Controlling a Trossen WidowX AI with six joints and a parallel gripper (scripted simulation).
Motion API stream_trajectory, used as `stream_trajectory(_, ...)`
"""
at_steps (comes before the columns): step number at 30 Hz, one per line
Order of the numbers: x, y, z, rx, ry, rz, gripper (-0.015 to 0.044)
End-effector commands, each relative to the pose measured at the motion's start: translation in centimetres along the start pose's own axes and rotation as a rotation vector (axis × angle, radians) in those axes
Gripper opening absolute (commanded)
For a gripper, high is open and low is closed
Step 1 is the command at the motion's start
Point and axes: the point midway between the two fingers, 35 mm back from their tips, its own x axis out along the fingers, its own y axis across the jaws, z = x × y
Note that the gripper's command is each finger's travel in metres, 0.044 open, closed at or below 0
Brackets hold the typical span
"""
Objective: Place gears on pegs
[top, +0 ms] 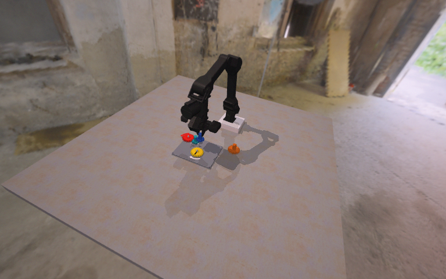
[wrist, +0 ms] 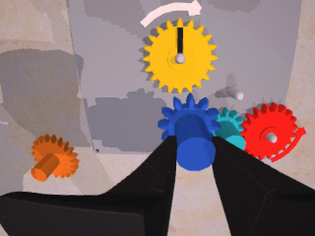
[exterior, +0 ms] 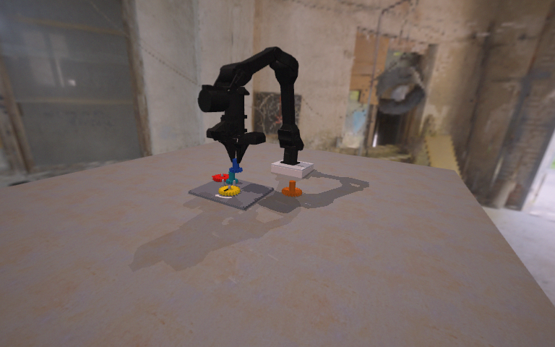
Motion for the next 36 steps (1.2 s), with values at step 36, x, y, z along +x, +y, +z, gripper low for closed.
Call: stream_trajectory(36, 0.47, -1.27, -0.63, -0.757, 0.003, -0.007, 0.0000)
